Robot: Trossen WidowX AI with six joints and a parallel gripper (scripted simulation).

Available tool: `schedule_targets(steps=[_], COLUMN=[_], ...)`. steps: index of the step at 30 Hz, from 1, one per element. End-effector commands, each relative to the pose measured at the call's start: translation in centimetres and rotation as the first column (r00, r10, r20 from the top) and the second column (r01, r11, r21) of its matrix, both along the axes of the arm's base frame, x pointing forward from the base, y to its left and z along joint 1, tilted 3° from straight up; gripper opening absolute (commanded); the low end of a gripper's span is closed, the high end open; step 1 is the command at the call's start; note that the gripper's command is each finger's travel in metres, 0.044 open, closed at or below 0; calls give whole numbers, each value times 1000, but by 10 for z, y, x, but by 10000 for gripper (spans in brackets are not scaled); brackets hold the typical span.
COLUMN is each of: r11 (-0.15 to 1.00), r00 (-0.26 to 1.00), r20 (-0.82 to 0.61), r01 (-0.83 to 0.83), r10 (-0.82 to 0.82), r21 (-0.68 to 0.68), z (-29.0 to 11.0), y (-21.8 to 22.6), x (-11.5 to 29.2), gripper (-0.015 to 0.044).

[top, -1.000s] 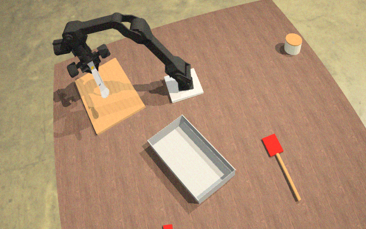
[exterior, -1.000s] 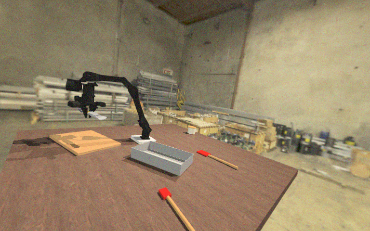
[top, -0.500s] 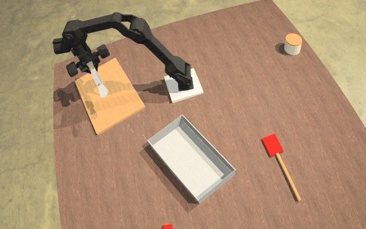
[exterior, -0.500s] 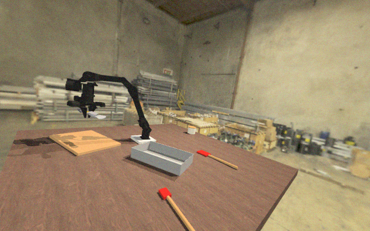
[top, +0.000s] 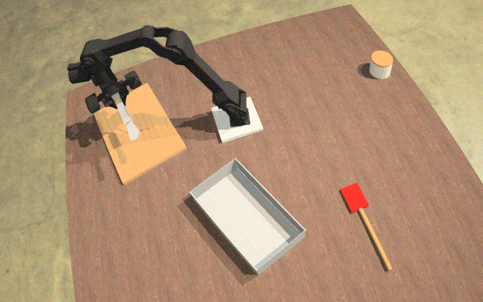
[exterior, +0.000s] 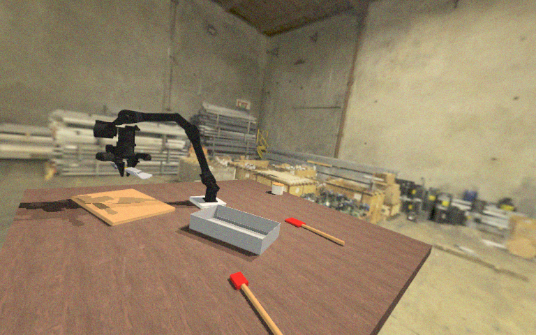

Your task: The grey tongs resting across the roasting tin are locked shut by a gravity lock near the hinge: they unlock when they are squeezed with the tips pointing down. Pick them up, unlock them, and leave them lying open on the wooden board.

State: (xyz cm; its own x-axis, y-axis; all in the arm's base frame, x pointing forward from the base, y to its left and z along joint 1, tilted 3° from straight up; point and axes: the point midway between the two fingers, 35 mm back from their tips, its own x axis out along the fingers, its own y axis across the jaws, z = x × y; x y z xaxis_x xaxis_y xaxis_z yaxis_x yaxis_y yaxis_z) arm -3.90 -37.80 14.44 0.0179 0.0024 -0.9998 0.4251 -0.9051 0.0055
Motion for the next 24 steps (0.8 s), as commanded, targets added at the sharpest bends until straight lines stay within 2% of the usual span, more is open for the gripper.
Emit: schedule_targets(steps=[1,24], r11=[1000,1000], r00=[1000,1000], r20=[6,6], r01=[-3,-3], r10=[3,3], r21=[-1,-1], z=[-5,-43], y=[-1,-1], x=[1,2], gripper=[-150,-150])
